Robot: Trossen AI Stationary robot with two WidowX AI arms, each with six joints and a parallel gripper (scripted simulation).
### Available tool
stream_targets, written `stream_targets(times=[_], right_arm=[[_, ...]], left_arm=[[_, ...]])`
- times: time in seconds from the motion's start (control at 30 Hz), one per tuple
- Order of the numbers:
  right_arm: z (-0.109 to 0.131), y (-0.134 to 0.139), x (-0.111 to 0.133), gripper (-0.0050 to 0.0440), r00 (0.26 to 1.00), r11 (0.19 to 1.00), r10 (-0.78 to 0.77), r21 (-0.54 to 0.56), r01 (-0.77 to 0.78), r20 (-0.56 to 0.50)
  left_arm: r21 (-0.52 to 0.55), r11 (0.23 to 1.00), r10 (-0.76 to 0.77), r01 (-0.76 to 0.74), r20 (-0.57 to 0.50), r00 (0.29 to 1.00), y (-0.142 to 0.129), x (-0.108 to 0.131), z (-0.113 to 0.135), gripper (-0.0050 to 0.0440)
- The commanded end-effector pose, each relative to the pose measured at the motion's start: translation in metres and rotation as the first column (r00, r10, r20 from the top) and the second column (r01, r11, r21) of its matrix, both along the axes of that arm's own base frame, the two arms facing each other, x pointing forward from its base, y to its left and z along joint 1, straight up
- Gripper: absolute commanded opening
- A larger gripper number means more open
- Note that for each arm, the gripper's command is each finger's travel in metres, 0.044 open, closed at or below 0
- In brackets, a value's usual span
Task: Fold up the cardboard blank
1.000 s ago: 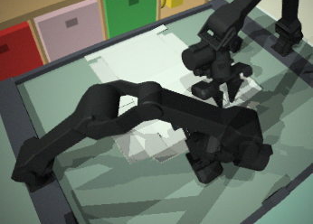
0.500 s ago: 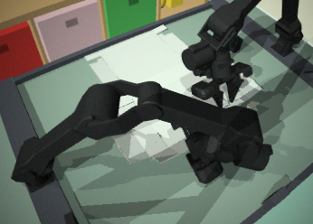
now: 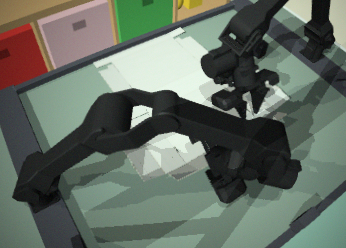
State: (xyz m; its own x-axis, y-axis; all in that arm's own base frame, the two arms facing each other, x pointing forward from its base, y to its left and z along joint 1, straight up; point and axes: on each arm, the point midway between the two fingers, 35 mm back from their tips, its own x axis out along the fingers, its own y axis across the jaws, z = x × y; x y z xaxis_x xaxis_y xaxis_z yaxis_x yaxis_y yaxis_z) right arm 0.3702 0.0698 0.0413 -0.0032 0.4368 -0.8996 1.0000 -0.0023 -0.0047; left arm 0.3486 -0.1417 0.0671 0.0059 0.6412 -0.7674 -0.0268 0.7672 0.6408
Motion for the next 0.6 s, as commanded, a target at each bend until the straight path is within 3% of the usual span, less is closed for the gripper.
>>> stream_targets(times=[0.0, 0.23, 0.57], right_arm=[[0.009, 0.0, 0.004, 0.0195, 1.0, 1.0, -0.002, -0.002, 0.002, 0.025], [0.01, 0.0, 0.004, 0.0195, 1.0, 1.0, 0.0, 0.0, 0.0, 0.03], [-0.007, 0.0, 0.004, 0.0195, 1.0, 1.0, 0.0, 0.0, 0.0, 0.03]], left_arm=[[-0.01, 1.0, -0.003, 0.003, 0.02, 1.0, 0.0, 0.002, 0.008, 0.0403], [-0.01, 1.0, -0.003, 0.003, 0.02, 1.0, 0.0, 0.002, 0.008, 0.0403], [-0.01, 1.0, -0.003, 0.003, 0.02, 1.0, 0.0, 0.002, 0.008, 0.0403]])
